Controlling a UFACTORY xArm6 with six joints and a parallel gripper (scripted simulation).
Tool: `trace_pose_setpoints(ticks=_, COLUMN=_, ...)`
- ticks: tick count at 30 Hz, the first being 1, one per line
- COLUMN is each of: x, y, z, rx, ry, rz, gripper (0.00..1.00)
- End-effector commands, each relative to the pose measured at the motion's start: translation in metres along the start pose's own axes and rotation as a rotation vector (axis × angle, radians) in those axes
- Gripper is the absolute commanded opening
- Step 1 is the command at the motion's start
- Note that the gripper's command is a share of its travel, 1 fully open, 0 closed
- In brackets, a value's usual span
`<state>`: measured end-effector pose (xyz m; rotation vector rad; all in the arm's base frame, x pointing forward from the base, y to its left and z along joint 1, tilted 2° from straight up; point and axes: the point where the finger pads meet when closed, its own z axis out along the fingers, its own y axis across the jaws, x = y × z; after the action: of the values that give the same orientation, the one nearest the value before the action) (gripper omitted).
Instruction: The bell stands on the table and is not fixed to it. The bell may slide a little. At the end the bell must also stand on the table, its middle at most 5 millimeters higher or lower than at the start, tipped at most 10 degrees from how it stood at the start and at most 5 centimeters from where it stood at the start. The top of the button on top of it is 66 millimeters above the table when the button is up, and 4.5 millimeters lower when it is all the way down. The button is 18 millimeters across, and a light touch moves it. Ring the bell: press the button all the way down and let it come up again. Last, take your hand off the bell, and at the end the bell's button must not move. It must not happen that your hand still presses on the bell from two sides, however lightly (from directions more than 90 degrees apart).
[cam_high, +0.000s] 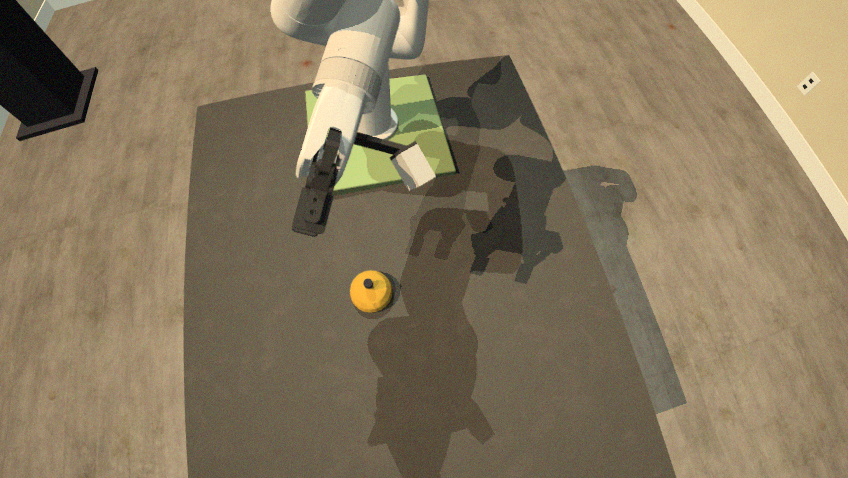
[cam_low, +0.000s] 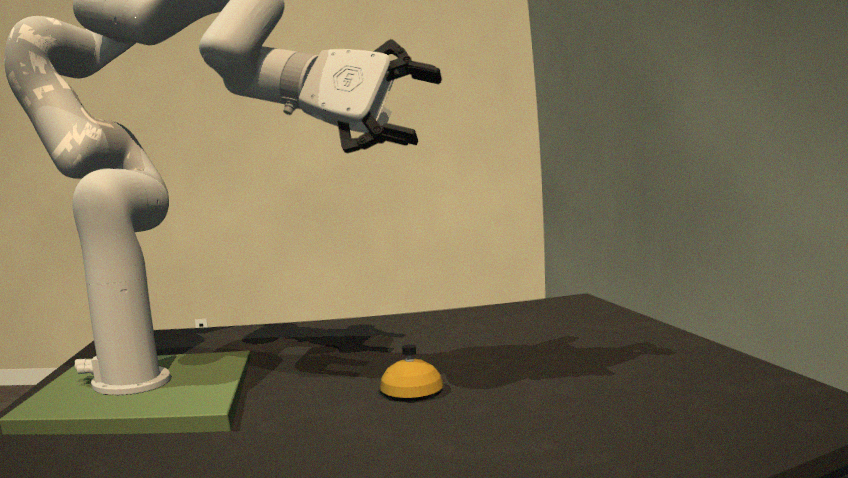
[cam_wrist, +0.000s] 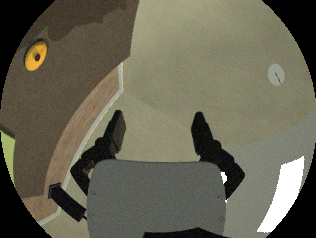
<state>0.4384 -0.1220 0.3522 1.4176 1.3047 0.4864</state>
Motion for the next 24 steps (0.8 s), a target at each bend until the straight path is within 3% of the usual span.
trace_pose_setpoints(ticks=1, x=-0.001, y=0.002, z=0.000, rx=-0.003, ry=-0.001, rz=0.001, gripper=1.00)
trace_pose_setpoints(ticks=19, x=0.001, y=0.002, z=0.000, rx=-0.002, ry=0.005, rz=-0.005, gripper=1.00)
trace_pose_setpoints(ticks=24, x=0.033, y=0.000, z=0.012, rx=0.024, ry=0.143, rz=-0.138, gripper=1.00)
